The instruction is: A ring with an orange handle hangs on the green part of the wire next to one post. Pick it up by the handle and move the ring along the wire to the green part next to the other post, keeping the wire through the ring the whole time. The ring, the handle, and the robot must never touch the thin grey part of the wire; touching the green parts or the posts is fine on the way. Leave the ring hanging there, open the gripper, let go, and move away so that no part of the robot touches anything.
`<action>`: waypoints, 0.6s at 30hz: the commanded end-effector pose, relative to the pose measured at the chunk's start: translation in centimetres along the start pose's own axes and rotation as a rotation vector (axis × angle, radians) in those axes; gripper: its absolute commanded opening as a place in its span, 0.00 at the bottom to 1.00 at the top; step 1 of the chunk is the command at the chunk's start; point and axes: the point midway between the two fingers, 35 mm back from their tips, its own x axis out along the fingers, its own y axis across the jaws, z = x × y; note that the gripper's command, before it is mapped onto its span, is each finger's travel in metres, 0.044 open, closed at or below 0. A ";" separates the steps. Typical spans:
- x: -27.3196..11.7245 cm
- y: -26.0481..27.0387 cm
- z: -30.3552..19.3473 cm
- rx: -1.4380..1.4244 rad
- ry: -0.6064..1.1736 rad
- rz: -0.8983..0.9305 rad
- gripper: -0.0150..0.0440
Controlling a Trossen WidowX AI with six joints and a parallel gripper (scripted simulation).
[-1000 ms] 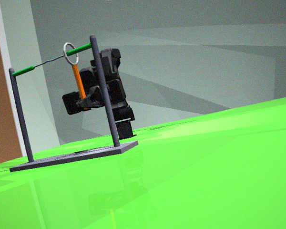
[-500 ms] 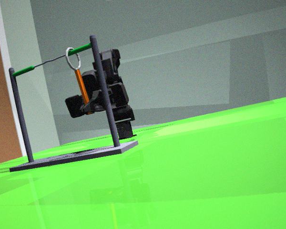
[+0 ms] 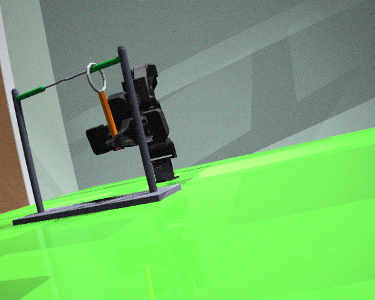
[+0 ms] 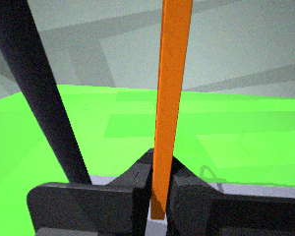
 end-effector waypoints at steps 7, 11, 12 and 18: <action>0.0 0.0 0.0 0.000 0.000 0.000 0.27; 0.0 0.0 0.0 0.000 0.000 0.000 0.44; 0.0 0.0 0.0 0.000 0.000 0.000 0.49; -0.9 0.1 0.1 0.001 0.001 -0.001 0.53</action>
